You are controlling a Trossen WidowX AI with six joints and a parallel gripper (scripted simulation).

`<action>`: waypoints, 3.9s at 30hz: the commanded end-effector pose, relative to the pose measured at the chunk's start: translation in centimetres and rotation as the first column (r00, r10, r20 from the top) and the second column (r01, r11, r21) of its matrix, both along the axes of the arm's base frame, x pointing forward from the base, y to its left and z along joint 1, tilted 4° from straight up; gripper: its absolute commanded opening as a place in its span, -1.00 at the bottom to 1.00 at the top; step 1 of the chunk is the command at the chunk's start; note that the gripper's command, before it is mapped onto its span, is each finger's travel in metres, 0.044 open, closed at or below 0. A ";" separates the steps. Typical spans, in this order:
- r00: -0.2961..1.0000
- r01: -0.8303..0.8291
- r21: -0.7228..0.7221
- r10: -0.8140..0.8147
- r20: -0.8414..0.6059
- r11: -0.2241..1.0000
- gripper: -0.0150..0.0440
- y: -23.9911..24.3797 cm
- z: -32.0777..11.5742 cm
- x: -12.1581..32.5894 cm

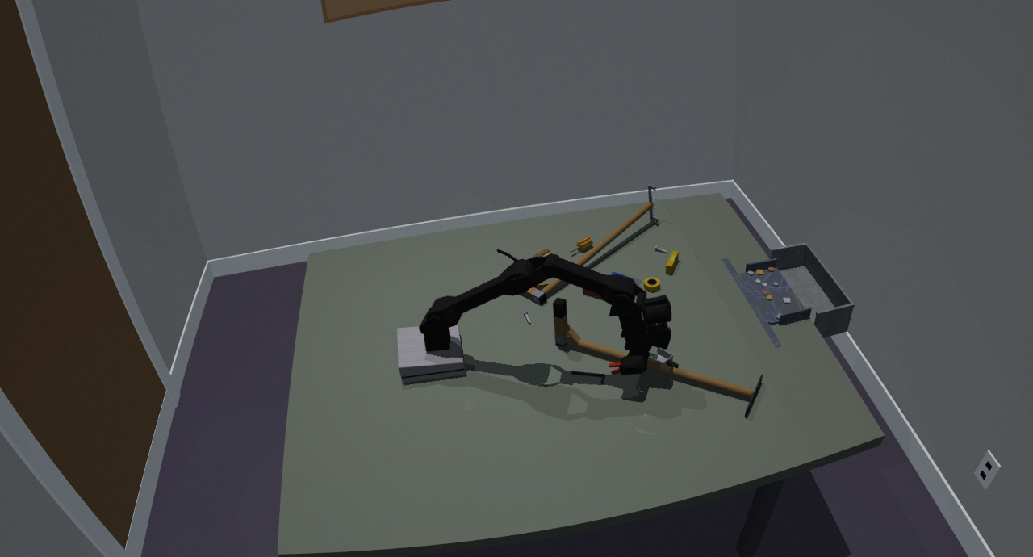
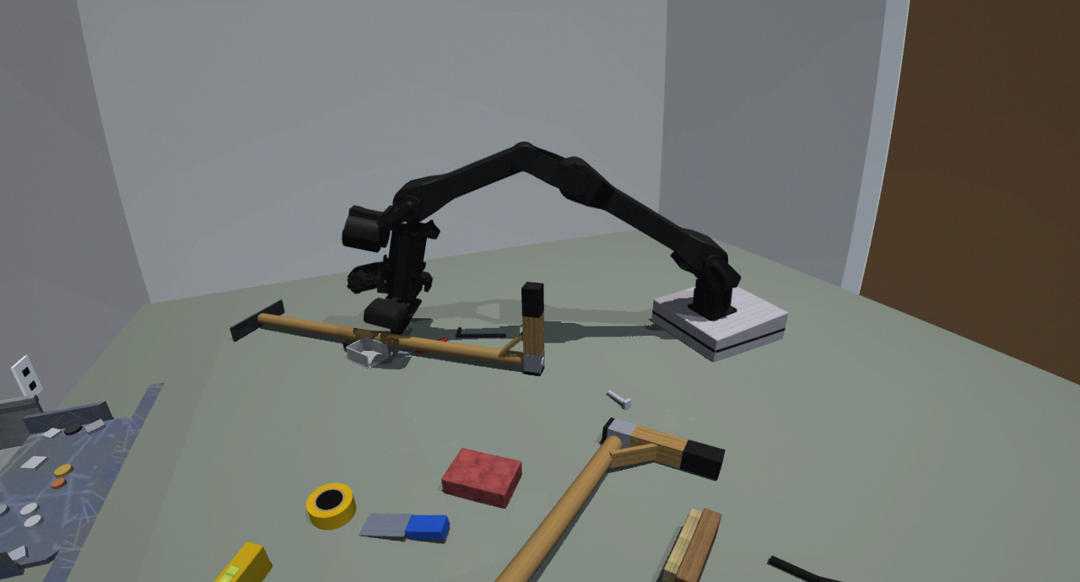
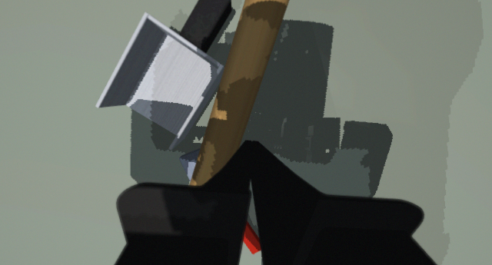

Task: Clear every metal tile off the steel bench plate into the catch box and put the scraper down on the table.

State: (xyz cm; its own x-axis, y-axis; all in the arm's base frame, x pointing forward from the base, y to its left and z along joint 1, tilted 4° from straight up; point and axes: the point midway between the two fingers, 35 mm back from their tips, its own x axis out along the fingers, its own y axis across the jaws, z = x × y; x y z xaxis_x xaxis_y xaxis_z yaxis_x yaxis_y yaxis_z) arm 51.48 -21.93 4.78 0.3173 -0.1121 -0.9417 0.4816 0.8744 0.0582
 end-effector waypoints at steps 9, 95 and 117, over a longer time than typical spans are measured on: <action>1.000 -0.005 0.002 0.005 0.008 1.000 -0.49 1.3 0.0 1.0; 0.985 -0.017 -0.083 0.031 0.171 0.996 -0.49 -1.2 9.7 -0.8; 0.985 -0.047 -0.089 0.061 0.159 0.995 -0.49 -1.2 4.0 -0.1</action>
